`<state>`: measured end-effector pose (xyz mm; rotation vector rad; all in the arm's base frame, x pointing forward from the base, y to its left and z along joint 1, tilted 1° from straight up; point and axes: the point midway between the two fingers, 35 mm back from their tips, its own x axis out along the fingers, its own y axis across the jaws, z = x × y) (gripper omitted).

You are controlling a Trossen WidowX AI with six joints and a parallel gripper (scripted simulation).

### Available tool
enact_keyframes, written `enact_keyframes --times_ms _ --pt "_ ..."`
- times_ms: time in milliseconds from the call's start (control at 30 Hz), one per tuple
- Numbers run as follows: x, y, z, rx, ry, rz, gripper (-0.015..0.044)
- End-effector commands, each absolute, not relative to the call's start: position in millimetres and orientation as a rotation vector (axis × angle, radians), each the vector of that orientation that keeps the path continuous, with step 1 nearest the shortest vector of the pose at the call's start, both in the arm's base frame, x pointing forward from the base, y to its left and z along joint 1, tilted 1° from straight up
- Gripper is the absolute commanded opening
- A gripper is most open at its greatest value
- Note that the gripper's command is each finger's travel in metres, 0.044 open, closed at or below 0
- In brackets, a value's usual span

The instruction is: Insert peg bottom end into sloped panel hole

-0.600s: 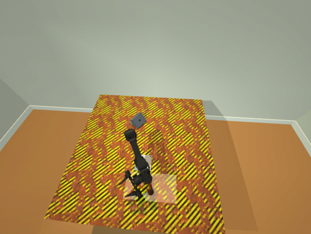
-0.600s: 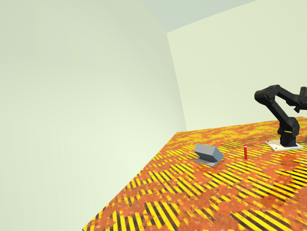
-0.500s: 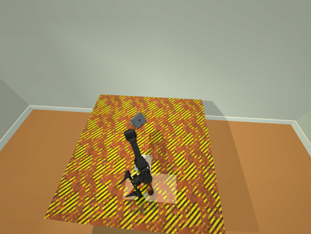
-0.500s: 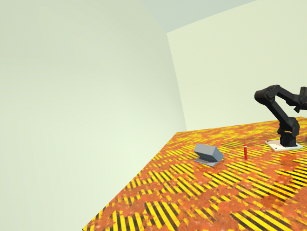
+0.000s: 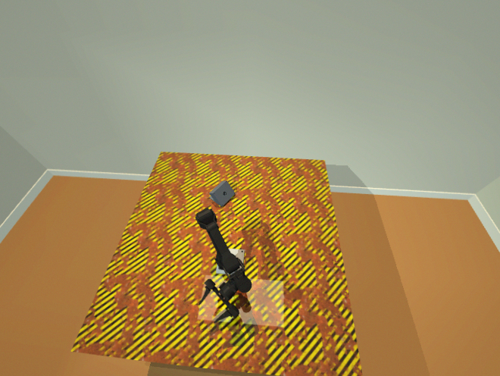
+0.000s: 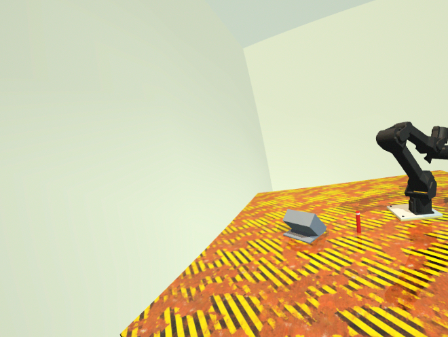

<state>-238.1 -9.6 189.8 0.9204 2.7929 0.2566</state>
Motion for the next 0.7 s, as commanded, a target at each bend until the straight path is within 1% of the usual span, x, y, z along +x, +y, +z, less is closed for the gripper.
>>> enact_keyframes --times_ms 0,667 --pt "-242 -28 189 0.807 2.835 0.189 0.0440" --pt "-233 -107 185 0.347 2.894 -0.052 0.0440"
